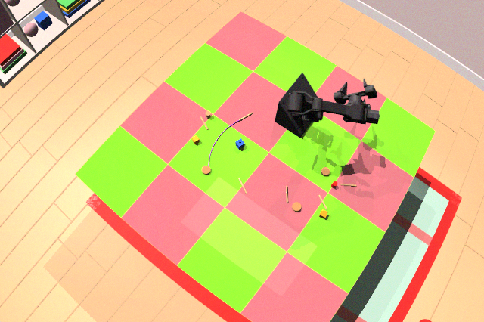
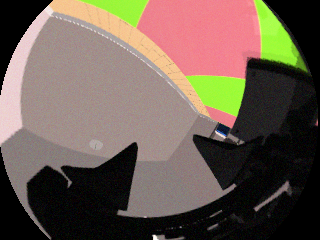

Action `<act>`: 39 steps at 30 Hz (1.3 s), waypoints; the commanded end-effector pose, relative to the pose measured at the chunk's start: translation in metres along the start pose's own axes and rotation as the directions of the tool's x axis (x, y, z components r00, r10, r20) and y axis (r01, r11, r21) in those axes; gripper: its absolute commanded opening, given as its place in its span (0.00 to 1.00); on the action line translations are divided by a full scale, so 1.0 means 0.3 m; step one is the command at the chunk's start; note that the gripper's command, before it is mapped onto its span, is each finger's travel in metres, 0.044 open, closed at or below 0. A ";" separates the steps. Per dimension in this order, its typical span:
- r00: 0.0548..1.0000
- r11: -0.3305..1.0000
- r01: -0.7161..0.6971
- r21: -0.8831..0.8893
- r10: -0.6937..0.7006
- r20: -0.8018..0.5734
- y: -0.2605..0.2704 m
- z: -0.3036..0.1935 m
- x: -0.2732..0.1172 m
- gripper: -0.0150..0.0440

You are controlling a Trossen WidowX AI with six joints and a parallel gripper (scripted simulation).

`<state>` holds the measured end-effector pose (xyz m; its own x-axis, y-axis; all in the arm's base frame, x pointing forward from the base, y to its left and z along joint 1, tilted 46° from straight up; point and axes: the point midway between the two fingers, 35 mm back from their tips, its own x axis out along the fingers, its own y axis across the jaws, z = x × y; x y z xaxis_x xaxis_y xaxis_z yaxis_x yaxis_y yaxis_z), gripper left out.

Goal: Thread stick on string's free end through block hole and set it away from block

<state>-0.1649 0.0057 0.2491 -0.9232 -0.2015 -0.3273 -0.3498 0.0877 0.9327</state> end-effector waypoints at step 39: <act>0.187 0.743 0.566 0.356 -0.537 0.823 -0.532 0.595 -1.057 1.00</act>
<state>0.1180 0.2395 0.1918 -0.1861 0.7322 -0.6552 -0.8229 0.2482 0.5111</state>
